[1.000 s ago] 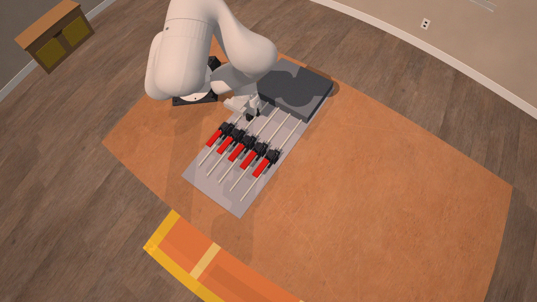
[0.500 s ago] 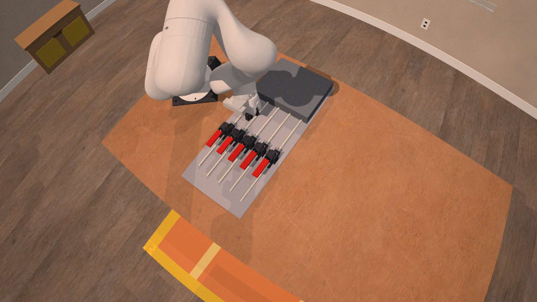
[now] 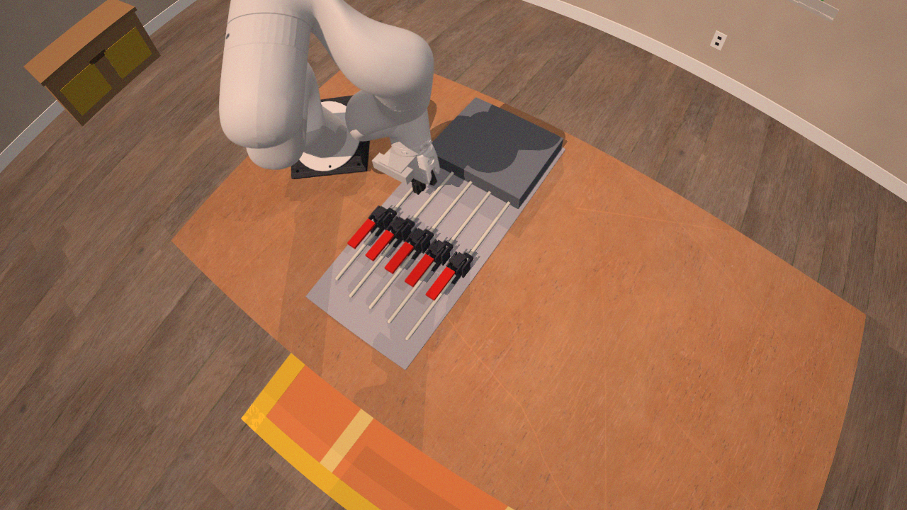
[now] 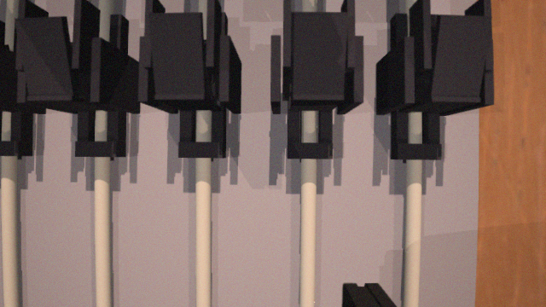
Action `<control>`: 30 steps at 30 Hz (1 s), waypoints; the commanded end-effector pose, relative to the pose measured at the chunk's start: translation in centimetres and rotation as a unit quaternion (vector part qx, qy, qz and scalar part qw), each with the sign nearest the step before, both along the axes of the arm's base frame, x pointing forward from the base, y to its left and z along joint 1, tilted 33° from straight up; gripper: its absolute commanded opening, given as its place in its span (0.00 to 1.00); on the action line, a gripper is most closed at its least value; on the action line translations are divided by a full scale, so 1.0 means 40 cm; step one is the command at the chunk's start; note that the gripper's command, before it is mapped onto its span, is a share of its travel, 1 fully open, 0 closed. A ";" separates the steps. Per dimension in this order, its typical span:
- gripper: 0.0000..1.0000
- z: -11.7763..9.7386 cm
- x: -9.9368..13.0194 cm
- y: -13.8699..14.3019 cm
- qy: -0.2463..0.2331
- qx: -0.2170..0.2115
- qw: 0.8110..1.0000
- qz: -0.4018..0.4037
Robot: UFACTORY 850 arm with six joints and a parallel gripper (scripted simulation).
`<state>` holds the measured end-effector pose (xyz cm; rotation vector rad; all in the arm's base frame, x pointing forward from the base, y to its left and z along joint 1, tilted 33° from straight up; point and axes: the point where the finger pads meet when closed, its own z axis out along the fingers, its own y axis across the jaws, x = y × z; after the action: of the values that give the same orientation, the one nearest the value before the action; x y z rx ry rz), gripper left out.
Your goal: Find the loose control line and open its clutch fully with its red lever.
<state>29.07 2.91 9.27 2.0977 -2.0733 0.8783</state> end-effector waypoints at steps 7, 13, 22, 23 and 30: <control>0.00 0.082 -0.031 0.040 0.003 -0.004 1.000 -0.002; 0.00 0.091 -0.035 0.045 0.003 -0.004 1.000 -0.002; 0.00 0.084 -0.069 0.234 0.003 -0.003 1.000 -0.002; 0.00 0.084 -0.069 0.234 0.003 -0.003 1.000 -0.002; 0.00 0.084 -0.070 0.236 0.003 -0.003 1.000 -0.002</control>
<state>26.27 12.10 12.56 2.0949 -2.0695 0.8746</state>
